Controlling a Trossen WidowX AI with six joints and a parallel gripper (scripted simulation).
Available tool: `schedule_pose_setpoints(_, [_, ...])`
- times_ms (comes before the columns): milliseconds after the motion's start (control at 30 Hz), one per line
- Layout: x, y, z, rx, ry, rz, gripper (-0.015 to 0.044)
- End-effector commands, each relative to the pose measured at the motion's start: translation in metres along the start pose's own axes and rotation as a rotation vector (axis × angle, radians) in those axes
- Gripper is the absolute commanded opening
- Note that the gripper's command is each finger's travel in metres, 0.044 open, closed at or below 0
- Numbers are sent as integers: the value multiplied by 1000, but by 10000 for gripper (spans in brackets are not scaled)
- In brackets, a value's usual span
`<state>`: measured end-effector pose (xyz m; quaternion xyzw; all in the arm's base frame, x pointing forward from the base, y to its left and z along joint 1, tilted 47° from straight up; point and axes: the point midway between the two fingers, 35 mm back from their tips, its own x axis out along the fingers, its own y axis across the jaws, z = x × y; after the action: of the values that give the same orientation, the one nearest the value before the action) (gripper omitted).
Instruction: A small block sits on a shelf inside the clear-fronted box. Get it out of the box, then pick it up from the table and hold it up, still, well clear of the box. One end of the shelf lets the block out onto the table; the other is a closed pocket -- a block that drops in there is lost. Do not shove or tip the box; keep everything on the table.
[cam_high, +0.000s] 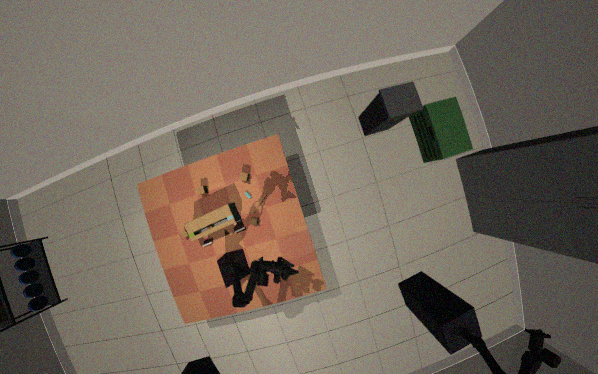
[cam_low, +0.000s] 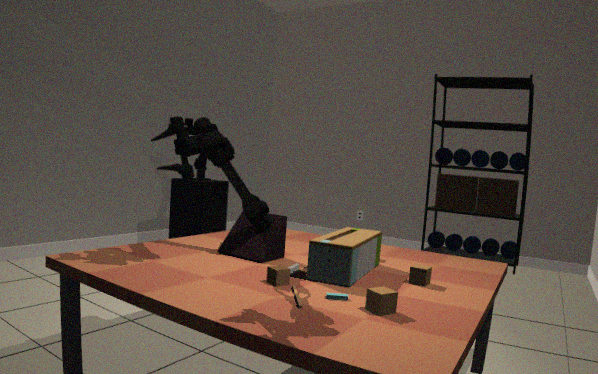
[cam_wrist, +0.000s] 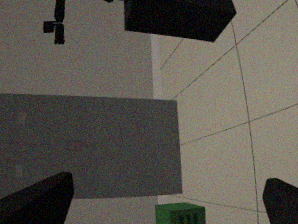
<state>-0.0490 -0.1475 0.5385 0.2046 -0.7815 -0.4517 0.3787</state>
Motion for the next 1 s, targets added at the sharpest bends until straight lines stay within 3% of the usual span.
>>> schedule_pose_setpoints(0, [0,-1,-3,-11,7,-2,400])
schedule_pose_setpoints(200, [-18,-30,-88,-338,240,-33,400])
schedule_pose_setpoints(433, [-69,-59,-180,-638,562,35,400])
schedule_pose_setpoints(700, [-160,-118,-257,-1053,911,136,400])
schedule_pose_setpoints(967, [-272,-181,-288,-1477,1250,346,400])
